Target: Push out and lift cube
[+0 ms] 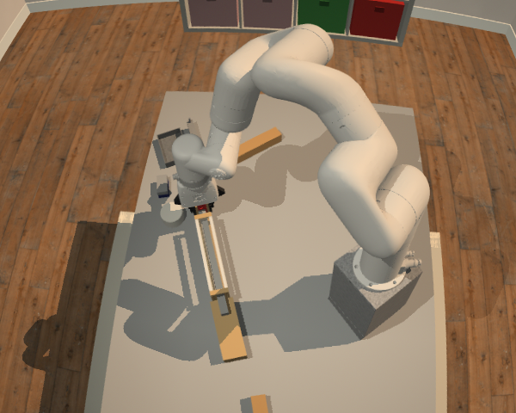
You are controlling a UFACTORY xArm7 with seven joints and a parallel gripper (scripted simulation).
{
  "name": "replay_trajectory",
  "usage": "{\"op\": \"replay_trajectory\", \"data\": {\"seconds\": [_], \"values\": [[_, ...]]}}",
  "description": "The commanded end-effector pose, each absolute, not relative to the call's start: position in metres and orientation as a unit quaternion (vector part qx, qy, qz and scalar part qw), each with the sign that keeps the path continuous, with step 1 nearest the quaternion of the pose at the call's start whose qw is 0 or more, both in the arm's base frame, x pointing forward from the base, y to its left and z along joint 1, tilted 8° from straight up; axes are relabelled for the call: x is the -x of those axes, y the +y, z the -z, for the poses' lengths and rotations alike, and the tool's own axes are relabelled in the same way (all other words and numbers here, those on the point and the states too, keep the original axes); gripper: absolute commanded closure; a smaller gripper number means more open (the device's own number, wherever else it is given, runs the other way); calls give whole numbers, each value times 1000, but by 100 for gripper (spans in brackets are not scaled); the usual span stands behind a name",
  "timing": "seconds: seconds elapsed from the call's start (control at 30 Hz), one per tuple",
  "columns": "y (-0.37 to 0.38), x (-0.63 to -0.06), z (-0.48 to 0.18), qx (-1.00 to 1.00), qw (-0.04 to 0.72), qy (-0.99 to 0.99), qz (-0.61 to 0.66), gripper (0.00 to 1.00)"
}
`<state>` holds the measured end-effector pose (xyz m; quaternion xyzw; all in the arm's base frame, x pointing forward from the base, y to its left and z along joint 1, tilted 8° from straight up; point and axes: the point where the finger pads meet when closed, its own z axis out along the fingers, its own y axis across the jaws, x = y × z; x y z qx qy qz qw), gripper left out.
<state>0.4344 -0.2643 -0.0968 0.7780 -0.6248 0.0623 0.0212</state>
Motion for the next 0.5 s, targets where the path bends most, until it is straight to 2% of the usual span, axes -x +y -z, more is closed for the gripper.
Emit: {"op": "replay_trajectory", "data": {"seconds": [0.0, 0.3, 0.33, 0.47], "values": [[-265, -436, 95, -778, 21, -625, -65, 57], [-265, -436, 95, -778, 21, -625, -65, 57], [-265, -436, 95, -778, 21, -625, -65, 100], [-265, -436, 95, -778, 21, -625, -65, 100]]}}
